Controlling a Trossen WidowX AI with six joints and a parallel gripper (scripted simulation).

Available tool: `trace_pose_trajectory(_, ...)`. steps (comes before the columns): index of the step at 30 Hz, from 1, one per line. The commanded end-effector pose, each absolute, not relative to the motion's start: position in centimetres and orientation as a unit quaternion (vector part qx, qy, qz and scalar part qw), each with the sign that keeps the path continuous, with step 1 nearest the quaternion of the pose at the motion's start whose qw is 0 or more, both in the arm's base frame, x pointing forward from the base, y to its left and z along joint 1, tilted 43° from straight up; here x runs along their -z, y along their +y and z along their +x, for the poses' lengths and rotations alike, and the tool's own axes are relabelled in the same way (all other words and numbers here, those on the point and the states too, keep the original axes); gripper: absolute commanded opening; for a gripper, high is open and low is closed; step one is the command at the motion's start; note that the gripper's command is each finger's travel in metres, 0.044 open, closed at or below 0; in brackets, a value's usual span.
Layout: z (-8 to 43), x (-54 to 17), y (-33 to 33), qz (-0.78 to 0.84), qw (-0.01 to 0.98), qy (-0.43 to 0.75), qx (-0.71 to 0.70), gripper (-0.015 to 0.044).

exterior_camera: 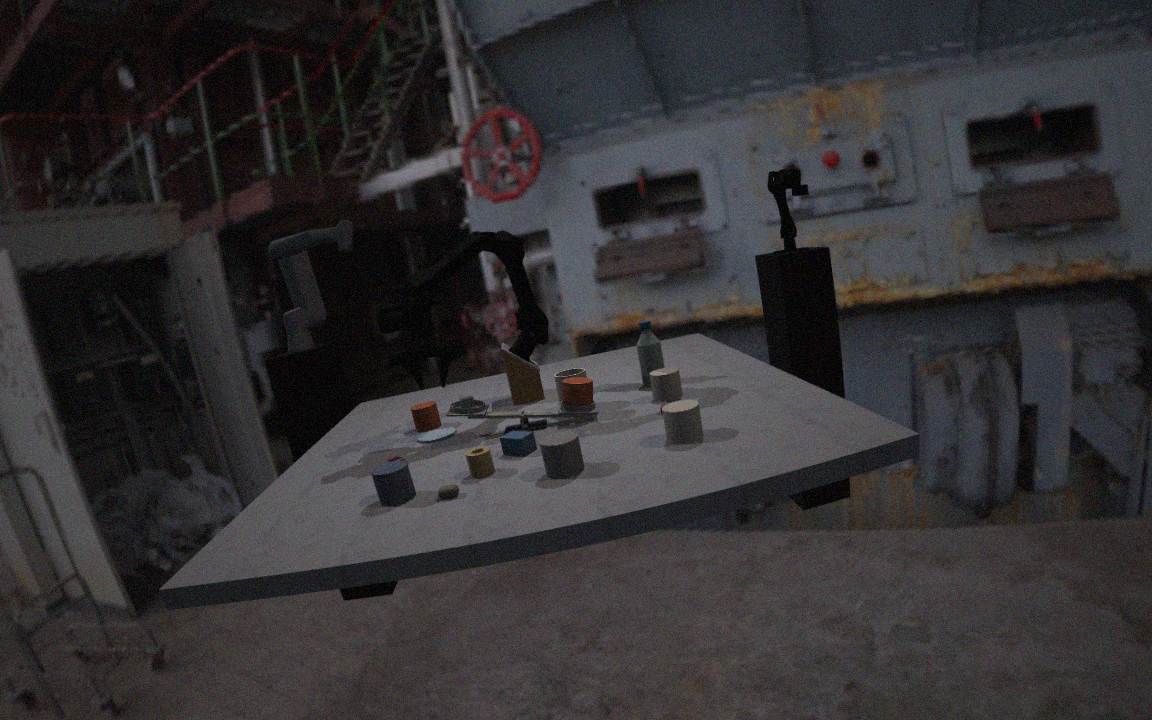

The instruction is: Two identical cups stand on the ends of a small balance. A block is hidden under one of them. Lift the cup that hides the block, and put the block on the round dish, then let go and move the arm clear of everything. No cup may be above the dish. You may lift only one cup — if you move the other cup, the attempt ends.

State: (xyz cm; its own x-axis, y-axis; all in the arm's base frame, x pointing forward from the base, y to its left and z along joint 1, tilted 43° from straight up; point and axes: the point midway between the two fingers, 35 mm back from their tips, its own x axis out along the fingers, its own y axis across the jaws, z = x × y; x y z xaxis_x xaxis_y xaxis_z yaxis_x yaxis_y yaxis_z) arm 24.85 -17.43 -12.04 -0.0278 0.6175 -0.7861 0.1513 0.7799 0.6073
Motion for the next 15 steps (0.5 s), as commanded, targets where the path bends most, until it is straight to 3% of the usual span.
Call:
trace_pose_trajectory(1, 25.8, 11.3, -16.9, 0.322, 0.62, 0.702, -0.137, 0.026)
trace_pose_trajectory(15, 28.4, 9.0, -14.6, 0.465, 0.519, 0.716, 0.026, 0.026)
